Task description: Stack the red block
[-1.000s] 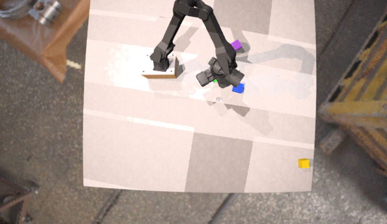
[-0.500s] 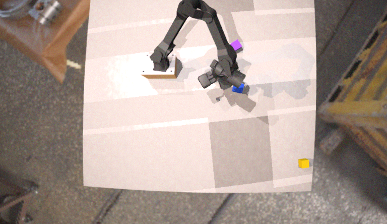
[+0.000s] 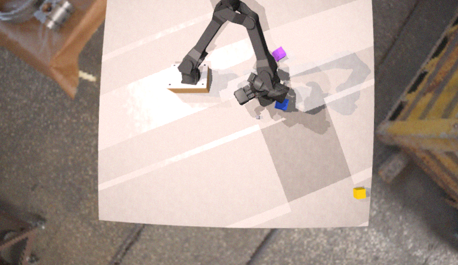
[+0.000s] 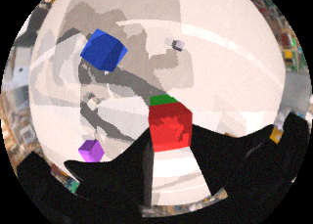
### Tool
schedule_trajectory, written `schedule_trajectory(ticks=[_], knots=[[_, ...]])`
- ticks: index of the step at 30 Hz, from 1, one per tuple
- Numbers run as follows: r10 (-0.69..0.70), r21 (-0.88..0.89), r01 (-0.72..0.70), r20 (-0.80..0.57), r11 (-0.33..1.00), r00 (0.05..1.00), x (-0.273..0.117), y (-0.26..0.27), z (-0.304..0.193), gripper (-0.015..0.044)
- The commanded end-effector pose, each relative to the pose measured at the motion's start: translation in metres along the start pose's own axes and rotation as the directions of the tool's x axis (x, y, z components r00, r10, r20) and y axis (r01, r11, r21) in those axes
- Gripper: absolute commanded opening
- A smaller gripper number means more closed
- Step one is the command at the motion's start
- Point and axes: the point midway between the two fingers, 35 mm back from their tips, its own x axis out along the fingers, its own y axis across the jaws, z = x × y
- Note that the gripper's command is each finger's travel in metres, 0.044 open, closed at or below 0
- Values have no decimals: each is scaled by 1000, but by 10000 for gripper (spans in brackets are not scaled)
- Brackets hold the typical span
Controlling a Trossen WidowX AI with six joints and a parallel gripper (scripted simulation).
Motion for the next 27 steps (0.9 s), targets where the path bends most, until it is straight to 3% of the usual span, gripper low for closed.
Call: schedule_trajectory(ticks=[1,23,27], knots=[[4,6,-4,-4,1000,1000,2,0,-1,0],[4,6,-4,-4,1000,1000,0,0,-1,0],[-1,2,1,-2,1000,1000,2,-1,-1,105]])
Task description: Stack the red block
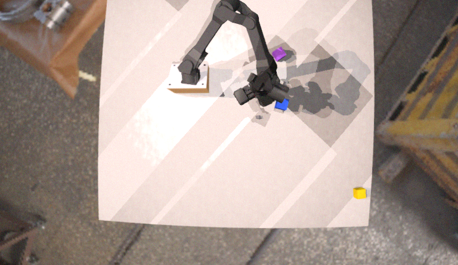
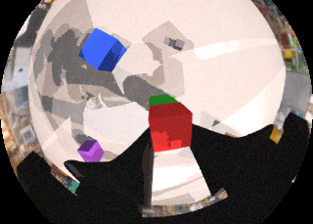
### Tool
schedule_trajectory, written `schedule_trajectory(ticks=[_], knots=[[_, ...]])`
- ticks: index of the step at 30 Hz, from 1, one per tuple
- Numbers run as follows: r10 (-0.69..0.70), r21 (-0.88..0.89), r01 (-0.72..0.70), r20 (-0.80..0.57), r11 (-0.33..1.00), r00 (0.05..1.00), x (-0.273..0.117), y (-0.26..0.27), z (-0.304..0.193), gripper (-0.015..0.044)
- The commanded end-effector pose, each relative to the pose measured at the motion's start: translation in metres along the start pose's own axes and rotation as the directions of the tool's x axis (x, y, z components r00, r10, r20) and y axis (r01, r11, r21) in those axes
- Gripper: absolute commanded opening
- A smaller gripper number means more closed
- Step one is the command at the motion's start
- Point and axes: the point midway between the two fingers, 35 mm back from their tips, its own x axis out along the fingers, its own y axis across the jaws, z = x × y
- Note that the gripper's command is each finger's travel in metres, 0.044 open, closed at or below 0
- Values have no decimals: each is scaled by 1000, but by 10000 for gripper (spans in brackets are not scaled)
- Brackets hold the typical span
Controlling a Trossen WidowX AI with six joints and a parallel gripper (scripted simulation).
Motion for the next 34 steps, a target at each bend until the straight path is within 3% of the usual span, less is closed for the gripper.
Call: schedule_trajectory(ticks=[1,13,34], knots=[[0,0,0,0,1000,1000,0,0,0,131],[0,0,0,0,1000,1000,0,0,0,440],[0,0,0,0,1000,1000,0,0,0,440]])
